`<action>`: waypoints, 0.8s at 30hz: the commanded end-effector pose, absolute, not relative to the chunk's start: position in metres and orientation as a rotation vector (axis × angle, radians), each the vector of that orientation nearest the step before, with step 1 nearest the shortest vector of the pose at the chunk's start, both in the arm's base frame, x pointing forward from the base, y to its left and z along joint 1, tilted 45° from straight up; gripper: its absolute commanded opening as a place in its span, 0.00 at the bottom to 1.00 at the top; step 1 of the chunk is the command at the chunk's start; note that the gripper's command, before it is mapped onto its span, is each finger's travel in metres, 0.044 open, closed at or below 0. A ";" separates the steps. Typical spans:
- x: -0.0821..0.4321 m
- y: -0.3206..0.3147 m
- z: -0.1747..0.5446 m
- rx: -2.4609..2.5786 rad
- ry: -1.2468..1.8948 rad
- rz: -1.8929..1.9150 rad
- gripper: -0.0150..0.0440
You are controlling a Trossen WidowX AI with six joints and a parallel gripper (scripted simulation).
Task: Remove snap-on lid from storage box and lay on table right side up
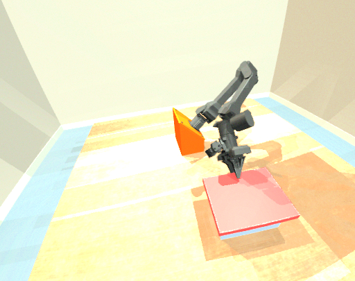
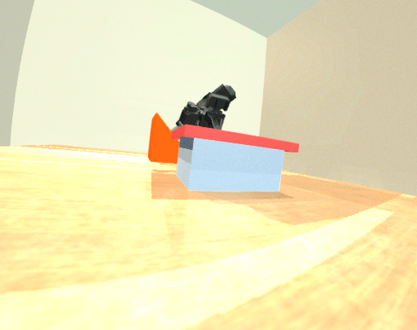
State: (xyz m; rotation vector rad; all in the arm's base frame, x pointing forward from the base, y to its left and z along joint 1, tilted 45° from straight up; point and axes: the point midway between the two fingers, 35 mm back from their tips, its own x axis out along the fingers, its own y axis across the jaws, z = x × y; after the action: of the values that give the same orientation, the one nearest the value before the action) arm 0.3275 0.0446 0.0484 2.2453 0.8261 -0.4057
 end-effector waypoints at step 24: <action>0.327 0.039 0.054 2.245 0.820 -0.401 0.25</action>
State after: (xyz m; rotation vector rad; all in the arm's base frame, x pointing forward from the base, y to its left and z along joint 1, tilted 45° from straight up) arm 0.3266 0.0410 0.0516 2.2454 0.8256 -0.4063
